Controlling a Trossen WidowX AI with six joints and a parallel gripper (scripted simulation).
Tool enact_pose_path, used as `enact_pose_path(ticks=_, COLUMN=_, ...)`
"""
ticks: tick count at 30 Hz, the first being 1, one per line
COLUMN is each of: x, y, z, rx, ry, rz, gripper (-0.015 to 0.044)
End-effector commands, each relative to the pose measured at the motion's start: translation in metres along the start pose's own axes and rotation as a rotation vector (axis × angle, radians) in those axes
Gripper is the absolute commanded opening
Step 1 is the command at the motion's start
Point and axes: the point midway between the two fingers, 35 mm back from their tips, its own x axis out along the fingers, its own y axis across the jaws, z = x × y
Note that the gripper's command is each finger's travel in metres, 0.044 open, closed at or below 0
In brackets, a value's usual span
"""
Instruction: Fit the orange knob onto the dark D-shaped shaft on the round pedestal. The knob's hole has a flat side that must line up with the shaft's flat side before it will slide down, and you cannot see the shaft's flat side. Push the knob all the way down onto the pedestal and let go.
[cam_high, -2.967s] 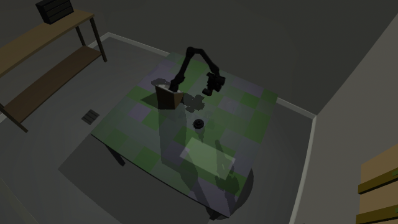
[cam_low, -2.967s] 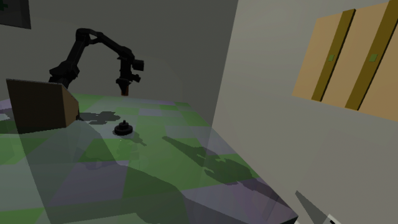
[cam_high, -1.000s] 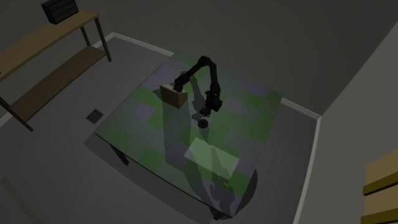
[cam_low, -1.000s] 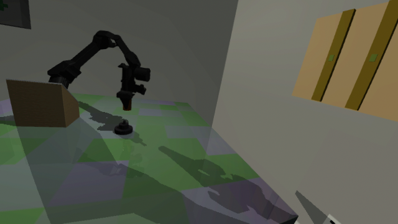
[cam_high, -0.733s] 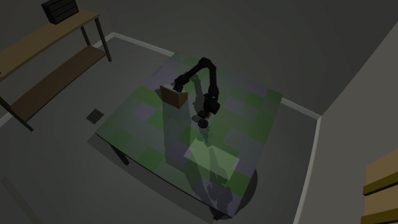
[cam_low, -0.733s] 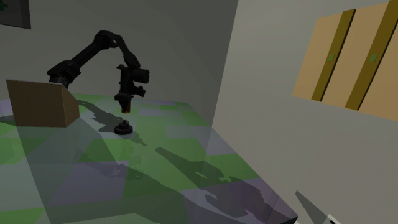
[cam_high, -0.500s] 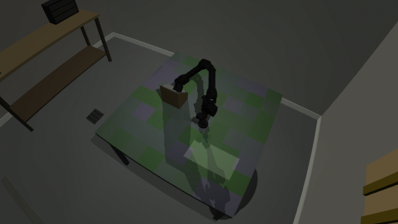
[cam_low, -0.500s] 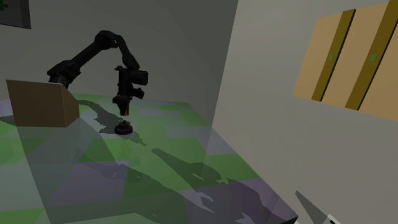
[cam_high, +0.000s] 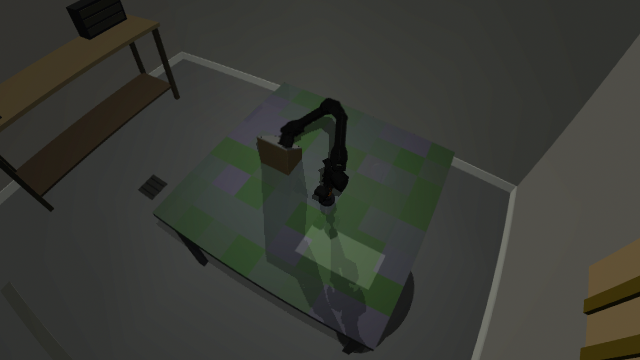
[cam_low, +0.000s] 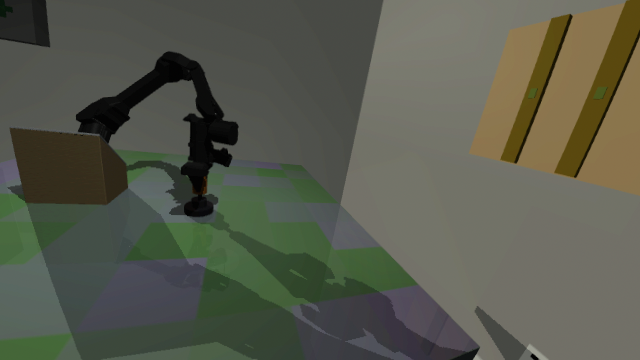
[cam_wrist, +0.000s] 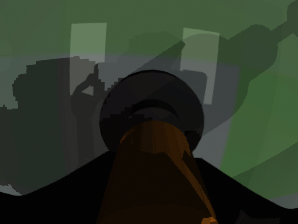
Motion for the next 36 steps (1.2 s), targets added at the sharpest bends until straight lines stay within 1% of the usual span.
enact_pose_path(ticks=1, x=0.0060, y=-0.0001, z=-0.0018, rx=0.010, ry=-0.001, rz=0.007, gripper=0.0000)
enact_pose_path(ticks=30, x=0.0012, y=0.0009, z=-0.0028, rx=0.002, ry=-0.001, rz=0.007, gripper=0.0000)
enact_pose_path(ticks=32, x=0.0011, y=0.0008, z=-0.0027, rx=-0.025, ry=-0.001, rz=0.007, gripper=0.0000)
enact_pose_path(ticks=36, x=0.0016, y=0.0004, z=-0.0020, rx=-0.167, ry=-0.002, rz=0.007, gripper=0.0000)
